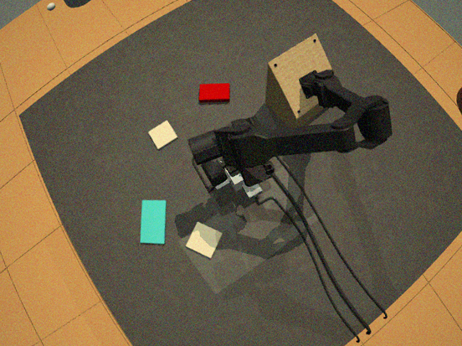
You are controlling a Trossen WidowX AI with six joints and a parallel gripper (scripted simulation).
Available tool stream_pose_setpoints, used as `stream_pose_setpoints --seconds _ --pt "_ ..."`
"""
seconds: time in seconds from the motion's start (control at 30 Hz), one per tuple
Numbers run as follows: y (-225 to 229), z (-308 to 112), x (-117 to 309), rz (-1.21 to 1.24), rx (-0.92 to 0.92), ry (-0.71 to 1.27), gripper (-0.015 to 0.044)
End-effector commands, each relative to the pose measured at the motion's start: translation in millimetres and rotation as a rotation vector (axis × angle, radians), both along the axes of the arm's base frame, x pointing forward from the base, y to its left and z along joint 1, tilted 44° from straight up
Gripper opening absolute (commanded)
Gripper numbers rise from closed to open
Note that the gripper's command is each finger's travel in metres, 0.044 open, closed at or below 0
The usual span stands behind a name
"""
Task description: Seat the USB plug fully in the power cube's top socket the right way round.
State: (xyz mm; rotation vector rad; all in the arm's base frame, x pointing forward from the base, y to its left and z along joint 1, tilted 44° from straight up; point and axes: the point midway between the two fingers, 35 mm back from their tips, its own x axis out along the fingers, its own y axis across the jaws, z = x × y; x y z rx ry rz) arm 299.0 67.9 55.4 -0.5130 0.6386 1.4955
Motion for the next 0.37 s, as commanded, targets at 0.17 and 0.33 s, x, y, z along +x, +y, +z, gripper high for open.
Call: stream_pose_setpoints --seconds 0.17,0.33 --pt "-4.8 5.0 0.3 0.000 0.000 0.000 0.0095" --pt "-8.3 8.6 0.5 0.000 -0.001 0.000 0.0095"
